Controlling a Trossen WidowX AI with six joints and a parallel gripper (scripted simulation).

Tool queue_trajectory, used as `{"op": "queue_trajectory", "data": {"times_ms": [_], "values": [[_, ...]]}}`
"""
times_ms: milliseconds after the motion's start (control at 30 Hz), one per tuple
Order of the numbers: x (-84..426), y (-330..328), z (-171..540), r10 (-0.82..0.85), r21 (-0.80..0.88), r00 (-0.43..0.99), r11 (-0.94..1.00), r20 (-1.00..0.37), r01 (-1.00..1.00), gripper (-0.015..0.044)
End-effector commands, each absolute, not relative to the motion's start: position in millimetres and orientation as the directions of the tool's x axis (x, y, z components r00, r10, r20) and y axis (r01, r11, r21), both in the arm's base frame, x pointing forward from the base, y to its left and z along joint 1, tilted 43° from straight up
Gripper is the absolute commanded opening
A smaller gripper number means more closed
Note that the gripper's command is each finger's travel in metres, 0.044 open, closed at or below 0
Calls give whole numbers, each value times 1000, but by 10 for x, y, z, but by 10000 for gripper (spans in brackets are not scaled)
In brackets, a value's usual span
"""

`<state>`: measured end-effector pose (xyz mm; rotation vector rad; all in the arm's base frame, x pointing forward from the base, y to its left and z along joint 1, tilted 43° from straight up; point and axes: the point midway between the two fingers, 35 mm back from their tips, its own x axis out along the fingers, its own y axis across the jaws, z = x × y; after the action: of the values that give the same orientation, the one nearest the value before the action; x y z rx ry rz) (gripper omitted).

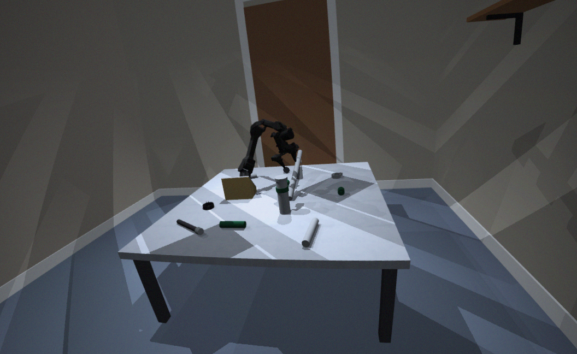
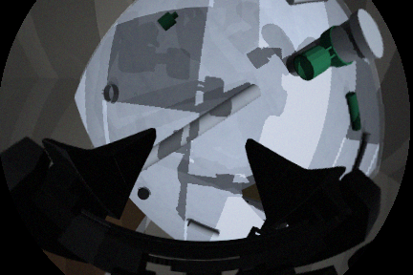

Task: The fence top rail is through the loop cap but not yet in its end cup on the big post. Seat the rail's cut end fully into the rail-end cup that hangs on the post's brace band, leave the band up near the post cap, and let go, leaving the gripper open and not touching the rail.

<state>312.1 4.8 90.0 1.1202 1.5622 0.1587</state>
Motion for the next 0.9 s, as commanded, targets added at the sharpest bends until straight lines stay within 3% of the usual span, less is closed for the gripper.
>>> {"op": "queue_trajectory", "data": {"times_ms": [0, 867], "values": [[3036, 448, 606, 661, -13, -162, 224, -733, 975, 440], [2988, 644, 397, 659, -39, -170, 209, -733, 977, 440]]}}
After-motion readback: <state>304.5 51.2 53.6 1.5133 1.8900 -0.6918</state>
